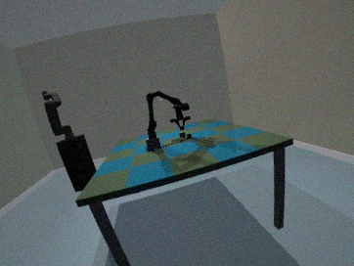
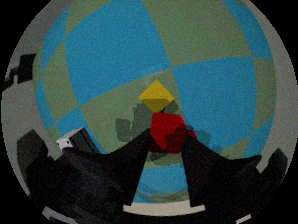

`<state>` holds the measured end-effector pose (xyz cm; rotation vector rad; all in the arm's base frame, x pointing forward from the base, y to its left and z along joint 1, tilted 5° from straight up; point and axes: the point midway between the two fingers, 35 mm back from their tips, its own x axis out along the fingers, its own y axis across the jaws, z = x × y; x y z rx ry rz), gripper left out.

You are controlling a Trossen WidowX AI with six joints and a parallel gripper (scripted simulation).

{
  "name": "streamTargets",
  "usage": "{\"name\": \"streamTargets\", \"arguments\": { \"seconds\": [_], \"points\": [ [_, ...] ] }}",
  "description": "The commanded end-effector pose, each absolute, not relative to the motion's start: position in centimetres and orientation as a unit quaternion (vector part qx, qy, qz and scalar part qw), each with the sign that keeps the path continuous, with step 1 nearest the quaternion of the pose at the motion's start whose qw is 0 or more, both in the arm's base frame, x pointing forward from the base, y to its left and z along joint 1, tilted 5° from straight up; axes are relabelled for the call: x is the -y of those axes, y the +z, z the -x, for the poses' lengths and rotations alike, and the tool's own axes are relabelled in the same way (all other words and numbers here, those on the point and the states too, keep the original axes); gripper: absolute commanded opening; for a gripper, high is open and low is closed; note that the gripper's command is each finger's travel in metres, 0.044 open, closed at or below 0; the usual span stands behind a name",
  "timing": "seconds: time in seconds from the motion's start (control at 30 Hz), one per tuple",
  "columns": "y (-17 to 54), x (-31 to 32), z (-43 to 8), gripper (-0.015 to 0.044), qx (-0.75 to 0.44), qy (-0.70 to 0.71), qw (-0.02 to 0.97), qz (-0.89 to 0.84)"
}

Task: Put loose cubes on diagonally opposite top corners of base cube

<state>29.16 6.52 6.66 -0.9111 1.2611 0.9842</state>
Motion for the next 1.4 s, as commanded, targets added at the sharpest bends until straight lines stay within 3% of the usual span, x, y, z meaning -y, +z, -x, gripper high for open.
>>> {"name": "streamTargets", "arguments": {
  "seconds": [0.0, 1.37],
  "points": [
    [6.5, -7.4, -28.5, 0.0105, -0.543, 0.425, 0.605, 0.397],
    [3.7, -8.2, -28.3, 0.0105, -0.542, 0.428, 0.604, 0.398]
  ]
}}
